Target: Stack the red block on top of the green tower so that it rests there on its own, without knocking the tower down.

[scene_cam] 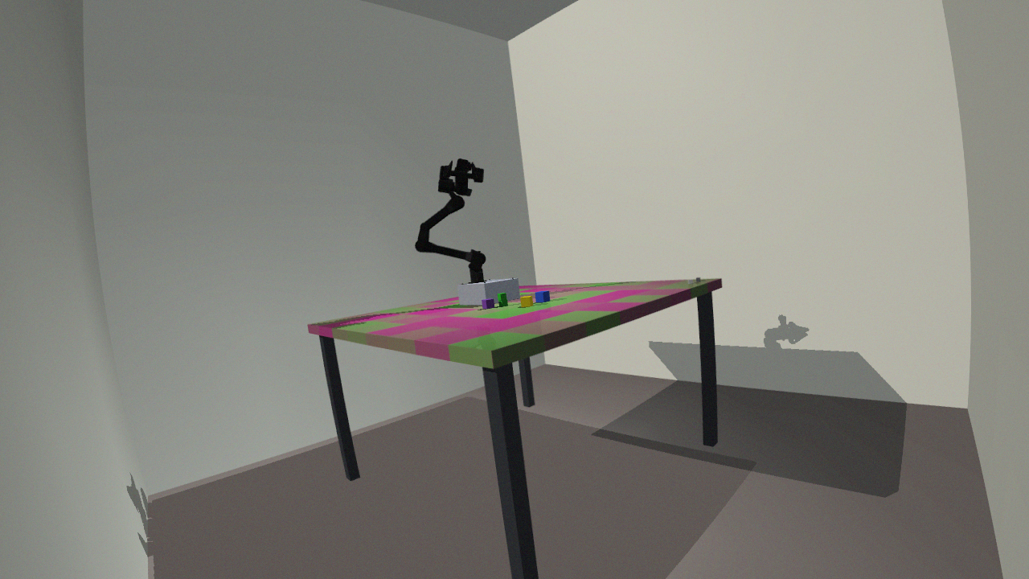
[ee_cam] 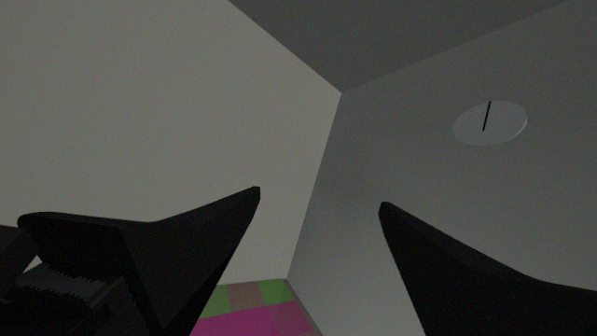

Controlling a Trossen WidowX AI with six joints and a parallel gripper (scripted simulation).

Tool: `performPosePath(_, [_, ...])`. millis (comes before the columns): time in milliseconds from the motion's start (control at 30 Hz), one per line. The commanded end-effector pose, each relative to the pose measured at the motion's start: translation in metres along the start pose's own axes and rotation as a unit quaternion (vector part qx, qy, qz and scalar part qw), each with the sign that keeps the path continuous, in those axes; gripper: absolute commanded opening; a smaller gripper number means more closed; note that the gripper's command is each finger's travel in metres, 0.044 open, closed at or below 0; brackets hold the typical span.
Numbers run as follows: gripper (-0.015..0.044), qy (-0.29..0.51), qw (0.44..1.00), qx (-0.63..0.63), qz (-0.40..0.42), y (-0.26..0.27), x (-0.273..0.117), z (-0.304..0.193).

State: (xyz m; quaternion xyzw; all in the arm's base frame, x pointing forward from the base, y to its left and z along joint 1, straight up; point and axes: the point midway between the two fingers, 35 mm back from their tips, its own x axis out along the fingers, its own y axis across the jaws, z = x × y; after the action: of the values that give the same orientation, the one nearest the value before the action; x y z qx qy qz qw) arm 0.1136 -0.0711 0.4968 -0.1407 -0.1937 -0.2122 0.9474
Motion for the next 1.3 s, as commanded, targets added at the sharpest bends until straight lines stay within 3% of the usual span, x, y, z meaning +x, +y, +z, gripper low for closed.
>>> performPosePath(0, [0.0426,-0.001,1.0,-0.001,0.002,0.002,0.0,0.001])
performPosePath(367, [0.044,-0.033,0.991,-0.028,0.127,0.128,0.013,0.016])
performPosePath(700, [0.044,0.023,0.963,-0.02,0.268,0.247,0.012,-0.027])
performPosePath(1000, [0.044,0.171,0.914,-0.006,0.368,0.33,-0.002,-0.104])
performPosePath(1267, [0.044,0.351,0.846,0.015,0.401,0.374,-0.03,-0.19])
